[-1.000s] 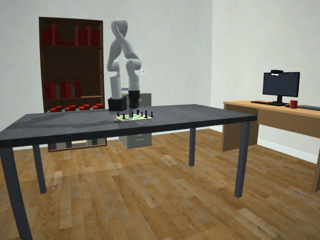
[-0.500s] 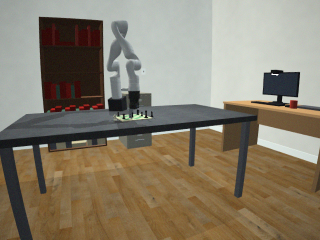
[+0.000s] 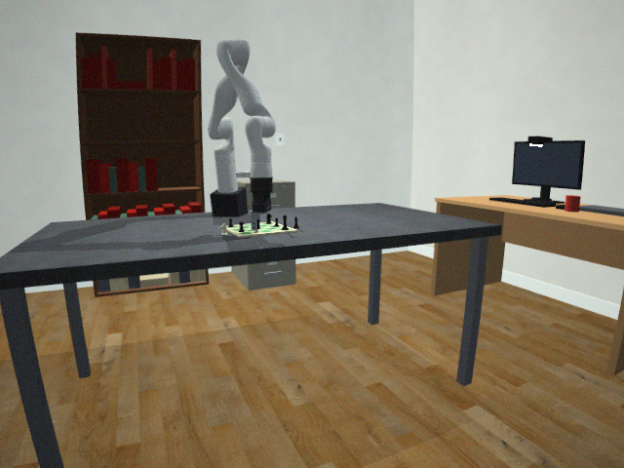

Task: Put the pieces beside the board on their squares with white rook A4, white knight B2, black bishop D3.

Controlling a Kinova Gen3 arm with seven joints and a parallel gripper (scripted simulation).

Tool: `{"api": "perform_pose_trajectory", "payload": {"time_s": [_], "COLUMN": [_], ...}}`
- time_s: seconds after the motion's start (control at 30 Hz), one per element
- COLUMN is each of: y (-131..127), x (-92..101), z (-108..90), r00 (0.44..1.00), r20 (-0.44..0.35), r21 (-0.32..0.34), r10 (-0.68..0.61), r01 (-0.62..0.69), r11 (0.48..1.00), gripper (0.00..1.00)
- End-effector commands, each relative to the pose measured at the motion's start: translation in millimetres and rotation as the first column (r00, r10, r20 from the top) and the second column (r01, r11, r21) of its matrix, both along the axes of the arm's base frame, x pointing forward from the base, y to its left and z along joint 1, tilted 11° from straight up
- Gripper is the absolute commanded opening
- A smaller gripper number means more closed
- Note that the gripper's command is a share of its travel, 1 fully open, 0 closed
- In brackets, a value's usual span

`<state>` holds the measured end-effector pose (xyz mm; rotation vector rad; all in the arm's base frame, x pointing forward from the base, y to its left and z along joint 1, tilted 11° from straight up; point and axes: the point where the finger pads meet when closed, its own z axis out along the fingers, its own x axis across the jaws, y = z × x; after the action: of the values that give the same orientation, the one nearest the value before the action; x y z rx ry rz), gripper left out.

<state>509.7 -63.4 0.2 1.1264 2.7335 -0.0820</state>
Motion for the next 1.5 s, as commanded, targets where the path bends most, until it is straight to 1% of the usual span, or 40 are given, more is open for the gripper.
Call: {"api": "perform_pose_trajectory", "payload": {"time_s": [0.0, 0.67, 0.7, 0.77, 0.8, 0.93, 0.97, 1.03, 1.07, 1.13, 1.17, 1.47], "y": [0.1, 0.1, 0.1, 0.1, 0.1, 0.1, 0.1, 0.1, 0.1, 0.1, 0.1, 0.1], "x": [0.7, 0.7, 0.7, 0.7, 0.7, 0.7, 0.7, 0.7, 0.7, 0.7, 0.7, 0.7], "z": [0.9, 0.9, 0.9, 0.9, 0.9, 0.9, 0.9, 0.9, 0.9, 0.9, 0.9, 0.9], "r00": [1.000, 1.000, 1.000, 1.000, 1.000, 1.000, 1.000, 1.000, 1.000, 1.000, 1.000, 1.000], "r20": [0.002, 0.002, 0.002, 0.002, 0.002, 0.002, 0.002, 0.002, 0.002, 0.002, 0.002, 0.002], "r21": [0.000, 0.000, 0.000, 0.000, 0.000, 0.000, 0.000, 0.000, 0.000, 0.000, 0.000, 0.000], "r10": [0.000, 0.000, 0.000, 0.000, 0.000, 0.000, 0.000, 0.000, 0.000, 0.000, 0.000, 0.000], "r01": [0.000, 0.000, 0.000, 0.000, 0.000, 0.000, 0.000, 0.000, 0.000, 0.000, 0.000, 0.000], "r11": [1.000, 1.000, 1.000, 1.000, 1.000, 1.000, 1.000, 1.000, 1.000, 1.000, 1.000, 1.000], "gripper": [0.00, 0.00, 0.15, 0.15, 0.29, 0.29, 0.44, 0.44, 0.58, 0.58, 0.73, 0.73]}}
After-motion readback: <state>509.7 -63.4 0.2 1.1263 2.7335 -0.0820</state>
